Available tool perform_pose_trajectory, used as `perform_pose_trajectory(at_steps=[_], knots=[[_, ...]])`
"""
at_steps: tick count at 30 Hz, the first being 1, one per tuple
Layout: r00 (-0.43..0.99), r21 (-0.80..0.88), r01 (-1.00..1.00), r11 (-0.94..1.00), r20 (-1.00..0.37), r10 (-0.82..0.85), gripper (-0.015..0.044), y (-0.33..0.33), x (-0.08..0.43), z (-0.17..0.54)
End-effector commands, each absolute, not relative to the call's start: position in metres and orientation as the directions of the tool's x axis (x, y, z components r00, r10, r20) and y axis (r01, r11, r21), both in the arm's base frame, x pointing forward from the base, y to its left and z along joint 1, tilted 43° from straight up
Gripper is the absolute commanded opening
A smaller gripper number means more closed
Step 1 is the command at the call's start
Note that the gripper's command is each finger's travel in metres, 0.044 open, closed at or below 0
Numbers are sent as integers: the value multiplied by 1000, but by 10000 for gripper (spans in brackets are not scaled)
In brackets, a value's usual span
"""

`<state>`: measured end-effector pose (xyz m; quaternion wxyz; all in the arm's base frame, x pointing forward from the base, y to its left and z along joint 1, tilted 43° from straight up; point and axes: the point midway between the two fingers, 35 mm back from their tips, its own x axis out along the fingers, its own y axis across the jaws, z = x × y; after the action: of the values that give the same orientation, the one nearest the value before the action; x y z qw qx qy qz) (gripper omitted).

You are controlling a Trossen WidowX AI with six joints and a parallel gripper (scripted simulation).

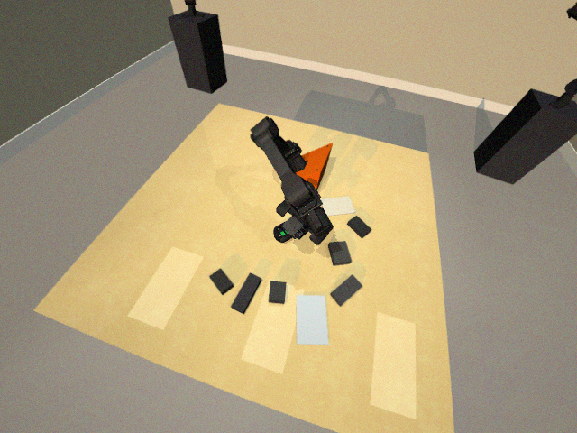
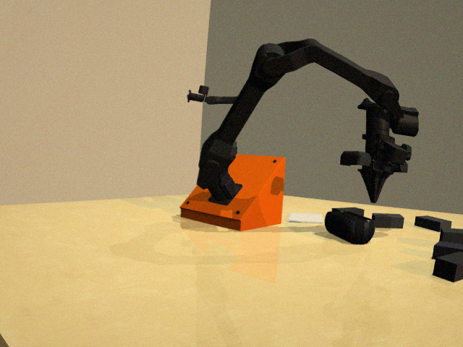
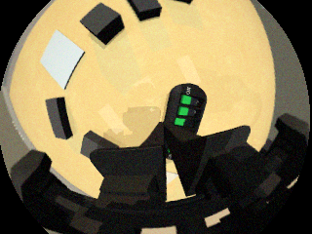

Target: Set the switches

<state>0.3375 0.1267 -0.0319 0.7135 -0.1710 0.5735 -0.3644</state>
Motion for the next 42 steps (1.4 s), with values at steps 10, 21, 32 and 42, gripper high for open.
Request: perform_pose_trajectory(at_steps=[10,21,32,42], knots=[[133,-487,446,751,-794,-593,0,101,285,-15],[201,-311,526,792,-859,-471,0,71,229,-16],[210,-287,534,795,-866,-453,0,62,222,-23],[211,-287,534,795,-866,-454,0,52,223,-35]])
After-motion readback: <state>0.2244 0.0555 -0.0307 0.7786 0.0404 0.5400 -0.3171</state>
